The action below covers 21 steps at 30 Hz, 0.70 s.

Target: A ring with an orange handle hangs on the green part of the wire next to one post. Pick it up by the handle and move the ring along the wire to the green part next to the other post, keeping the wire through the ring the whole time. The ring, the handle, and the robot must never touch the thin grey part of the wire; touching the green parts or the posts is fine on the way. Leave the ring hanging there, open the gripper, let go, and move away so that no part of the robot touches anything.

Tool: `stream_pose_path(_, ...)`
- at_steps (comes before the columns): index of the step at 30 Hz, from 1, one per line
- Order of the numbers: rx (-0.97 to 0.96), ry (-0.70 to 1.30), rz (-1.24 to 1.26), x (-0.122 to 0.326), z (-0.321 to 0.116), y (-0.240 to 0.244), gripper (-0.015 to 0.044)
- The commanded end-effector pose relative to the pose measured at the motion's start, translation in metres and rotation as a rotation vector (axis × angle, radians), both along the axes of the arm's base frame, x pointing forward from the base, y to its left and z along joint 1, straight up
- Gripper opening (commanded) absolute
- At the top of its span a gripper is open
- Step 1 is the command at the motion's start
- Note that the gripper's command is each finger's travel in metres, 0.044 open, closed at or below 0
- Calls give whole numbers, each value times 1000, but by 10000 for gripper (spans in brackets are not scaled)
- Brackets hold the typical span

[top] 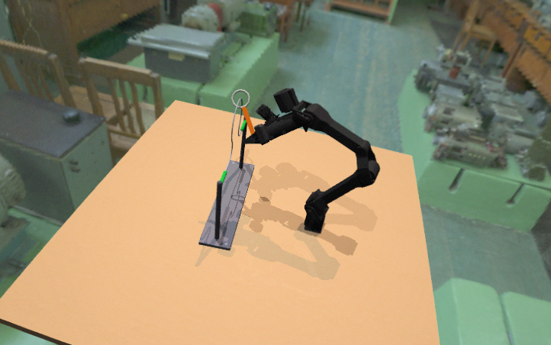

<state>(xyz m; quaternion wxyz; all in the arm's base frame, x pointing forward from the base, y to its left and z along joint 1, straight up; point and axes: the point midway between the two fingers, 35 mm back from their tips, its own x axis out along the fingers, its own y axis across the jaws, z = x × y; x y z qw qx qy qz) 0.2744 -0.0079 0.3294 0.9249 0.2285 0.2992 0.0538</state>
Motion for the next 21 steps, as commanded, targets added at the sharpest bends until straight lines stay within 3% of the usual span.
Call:
stream_pose_path(1, -55, -5, -1, 0, -1, -2, -150)
stream_pose_path(21, -324, -28, -7, 1, -6, -14, -150)
